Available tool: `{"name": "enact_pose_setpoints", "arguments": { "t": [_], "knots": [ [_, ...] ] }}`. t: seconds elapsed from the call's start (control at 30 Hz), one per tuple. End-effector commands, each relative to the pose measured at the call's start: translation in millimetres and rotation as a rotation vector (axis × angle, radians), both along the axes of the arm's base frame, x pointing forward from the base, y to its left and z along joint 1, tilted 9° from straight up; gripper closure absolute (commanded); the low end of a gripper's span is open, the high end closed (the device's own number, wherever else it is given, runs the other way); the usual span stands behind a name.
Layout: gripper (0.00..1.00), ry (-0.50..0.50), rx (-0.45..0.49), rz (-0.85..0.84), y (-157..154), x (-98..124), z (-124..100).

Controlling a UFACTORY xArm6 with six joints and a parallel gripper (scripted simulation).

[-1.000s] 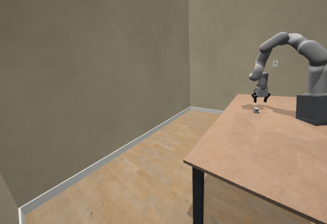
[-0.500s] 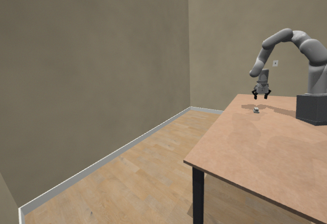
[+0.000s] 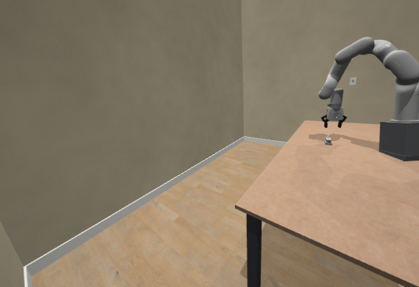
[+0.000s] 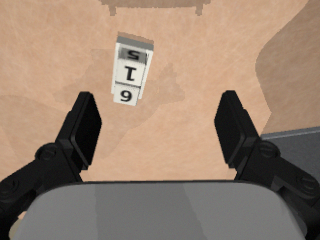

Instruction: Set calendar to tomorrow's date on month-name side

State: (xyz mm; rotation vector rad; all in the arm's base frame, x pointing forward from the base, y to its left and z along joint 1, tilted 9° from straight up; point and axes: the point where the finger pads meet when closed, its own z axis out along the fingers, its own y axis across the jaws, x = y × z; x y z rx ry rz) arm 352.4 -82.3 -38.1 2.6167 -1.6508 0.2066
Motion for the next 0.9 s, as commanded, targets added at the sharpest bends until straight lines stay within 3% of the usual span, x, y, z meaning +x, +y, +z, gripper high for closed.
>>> {"name": "enact_pose_setpoints", "arguments": {
  "t": [0.0, 0.23, 0.27, 0.87],
  "knots": [
    [0.0, -0.021, 0.003, -0.173, 22, 13, -7],
    [0.0, -0.031, 0.012, -0.263, 34, 18, -12],
    [0.53, -0.031, 0.012, -0.263, 34, 18, -12],
    [0.53, -0.031, 0.012, -0.263, 34, 18, -12]
  ]
}}
